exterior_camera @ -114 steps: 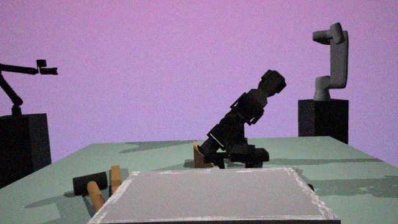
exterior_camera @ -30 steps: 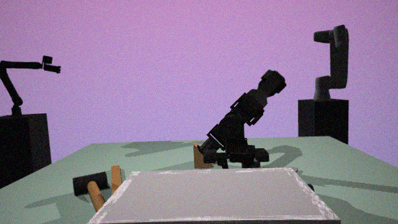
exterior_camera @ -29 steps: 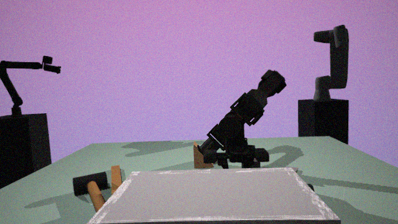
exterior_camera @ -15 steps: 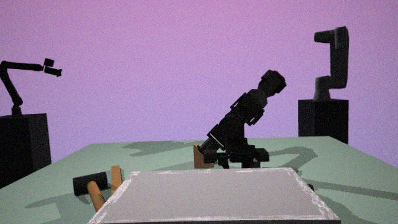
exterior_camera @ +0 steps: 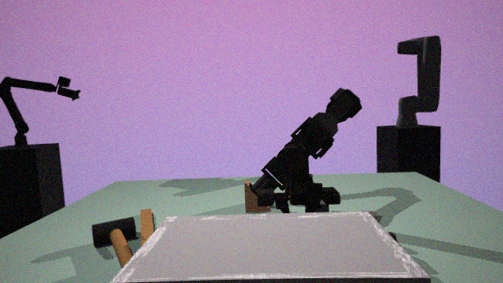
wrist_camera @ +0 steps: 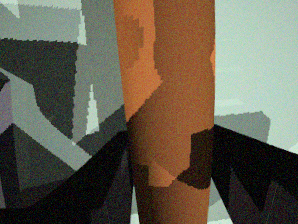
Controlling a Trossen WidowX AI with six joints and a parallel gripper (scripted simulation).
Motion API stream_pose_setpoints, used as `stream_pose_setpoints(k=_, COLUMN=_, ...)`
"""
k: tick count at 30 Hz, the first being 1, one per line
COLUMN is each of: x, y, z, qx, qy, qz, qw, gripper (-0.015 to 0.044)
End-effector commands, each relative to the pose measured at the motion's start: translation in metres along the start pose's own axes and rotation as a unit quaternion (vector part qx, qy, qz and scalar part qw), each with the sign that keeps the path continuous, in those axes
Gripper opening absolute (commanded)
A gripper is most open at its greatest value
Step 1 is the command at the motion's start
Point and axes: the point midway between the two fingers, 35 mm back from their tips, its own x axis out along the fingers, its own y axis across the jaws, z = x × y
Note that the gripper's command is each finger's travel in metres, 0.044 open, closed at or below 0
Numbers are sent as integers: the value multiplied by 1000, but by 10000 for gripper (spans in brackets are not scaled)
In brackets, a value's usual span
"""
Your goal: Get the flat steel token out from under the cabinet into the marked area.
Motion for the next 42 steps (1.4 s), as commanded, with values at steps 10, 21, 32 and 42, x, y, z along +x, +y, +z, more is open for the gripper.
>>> stream_pose_setpoints(k=10, x=0, y=-1, z=0, qx=0, qy=0, qz=-2, qw=1000, gripper=0)
stream_pose_setpoints(k=21, x=0, y=-1, z=0, qx=0, qy=0, qz=-2, qw=1000, gripper=0)
stream_pose_setpoints(k=32, x=0, y=-1, z=0, qx=0, qy=0, qz=-2, qw=1000, gripper=0)
stream_pose_setpoints(k=42, x=0, y=0, z=0, qx=0, qy=0, qz=0, qw=1000, gripper=184)
